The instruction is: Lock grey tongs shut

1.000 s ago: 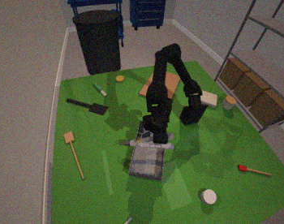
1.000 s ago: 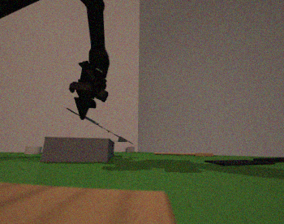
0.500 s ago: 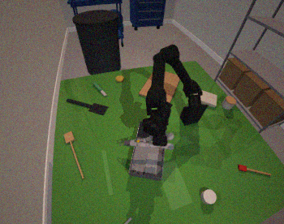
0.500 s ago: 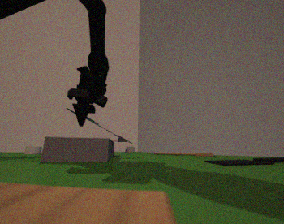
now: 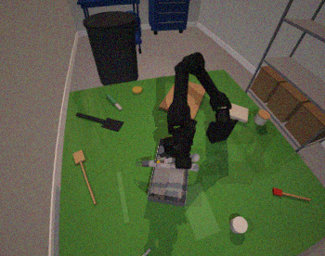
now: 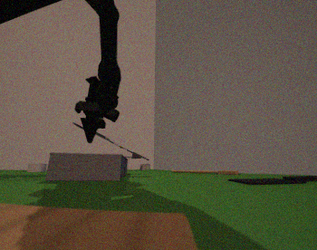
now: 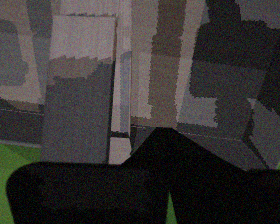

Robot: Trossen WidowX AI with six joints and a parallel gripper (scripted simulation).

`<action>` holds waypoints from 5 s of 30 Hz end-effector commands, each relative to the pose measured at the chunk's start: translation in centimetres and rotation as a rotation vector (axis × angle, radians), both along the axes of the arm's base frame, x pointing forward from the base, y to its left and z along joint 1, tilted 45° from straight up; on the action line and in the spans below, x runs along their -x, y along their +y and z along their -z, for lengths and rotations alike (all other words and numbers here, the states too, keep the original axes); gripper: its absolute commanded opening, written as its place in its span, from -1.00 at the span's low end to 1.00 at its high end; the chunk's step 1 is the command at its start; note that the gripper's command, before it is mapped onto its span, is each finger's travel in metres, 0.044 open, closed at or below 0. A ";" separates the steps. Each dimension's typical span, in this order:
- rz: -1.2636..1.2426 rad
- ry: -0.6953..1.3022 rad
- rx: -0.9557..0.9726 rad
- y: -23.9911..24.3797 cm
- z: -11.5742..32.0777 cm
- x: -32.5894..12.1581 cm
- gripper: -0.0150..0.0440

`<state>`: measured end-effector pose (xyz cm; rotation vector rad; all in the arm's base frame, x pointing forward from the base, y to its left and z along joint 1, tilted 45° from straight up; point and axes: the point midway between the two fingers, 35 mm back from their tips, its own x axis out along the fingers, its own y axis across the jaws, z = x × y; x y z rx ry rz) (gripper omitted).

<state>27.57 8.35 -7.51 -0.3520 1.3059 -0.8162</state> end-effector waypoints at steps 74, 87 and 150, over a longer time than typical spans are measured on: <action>-0.003 -0.006 -0.004 5.7 4.3 -2.6 -0.82; -0.008 -0.007 -0.009 11.3 -0.9 -2.4 0.33; 0.184 -0.192 -0.018 1.5 5.0 -8.8 1.00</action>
